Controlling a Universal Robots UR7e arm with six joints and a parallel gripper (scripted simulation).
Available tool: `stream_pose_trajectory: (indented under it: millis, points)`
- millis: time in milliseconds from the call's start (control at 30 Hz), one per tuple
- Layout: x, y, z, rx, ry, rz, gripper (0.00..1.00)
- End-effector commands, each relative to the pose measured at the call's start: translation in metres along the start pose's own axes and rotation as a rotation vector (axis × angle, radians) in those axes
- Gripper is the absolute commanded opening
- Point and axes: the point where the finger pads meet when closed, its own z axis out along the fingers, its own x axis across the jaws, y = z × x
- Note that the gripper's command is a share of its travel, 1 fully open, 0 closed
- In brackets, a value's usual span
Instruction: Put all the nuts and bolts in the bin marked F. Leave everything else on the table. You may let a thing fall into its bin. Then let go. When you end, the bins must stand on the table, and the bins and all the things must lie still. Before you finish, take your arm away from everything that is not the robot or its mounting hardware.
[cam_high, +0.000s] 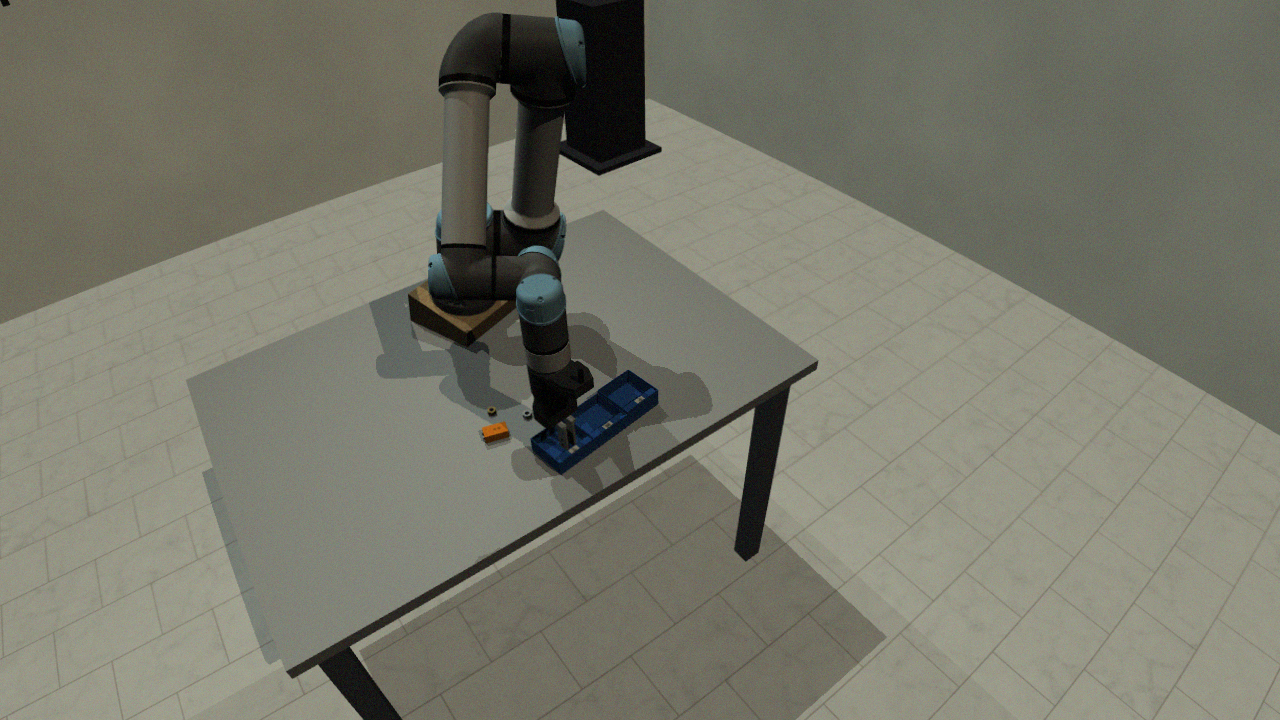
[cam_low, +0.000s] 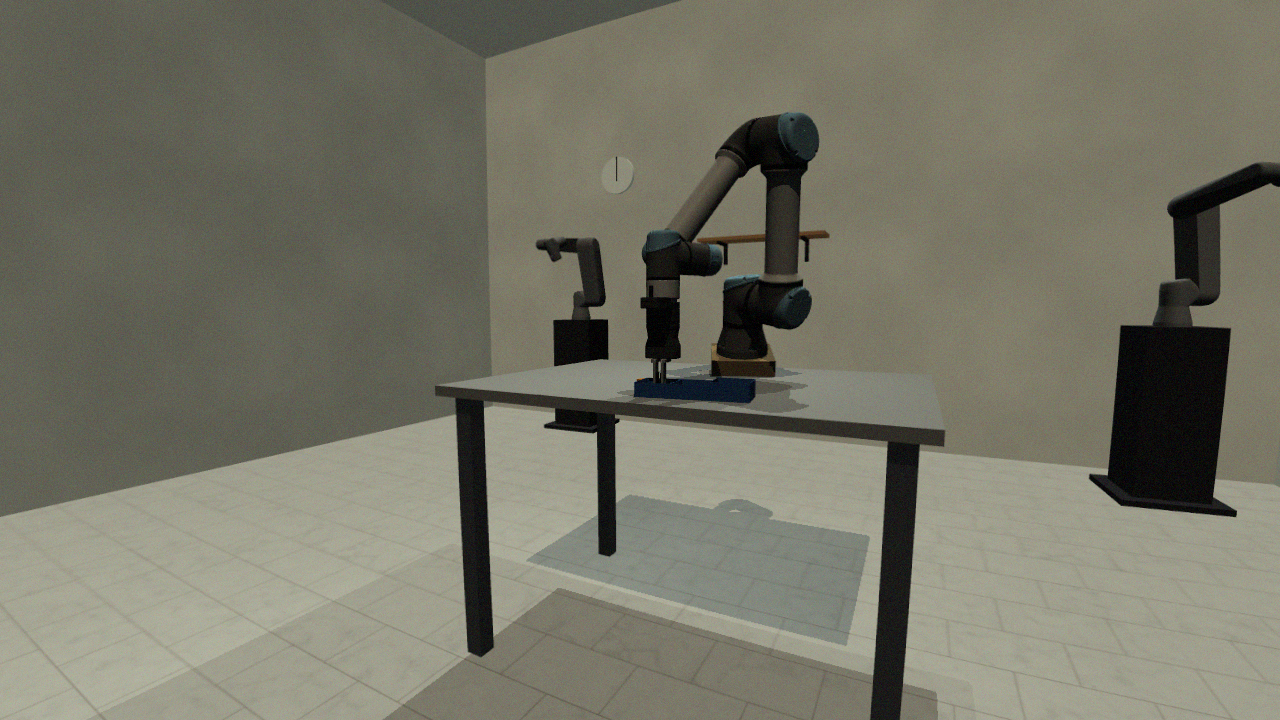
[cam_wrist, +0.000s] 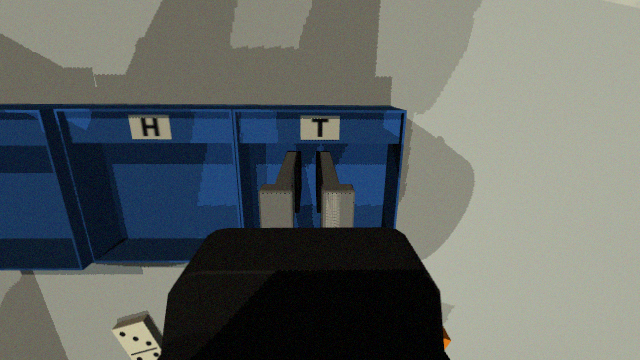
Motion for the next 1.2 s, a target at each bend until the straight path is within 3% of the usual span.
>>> stream_pose_trajectory:
  millis: [0, 1167]
  points:
    - [0.0002, -0.0004, -0.0004, 0.001, 0.001, 0.000, 0.31]
    - [0.0002, -0.0004, -0.0045, 0.001, 0.001, 0.000, 0.31]
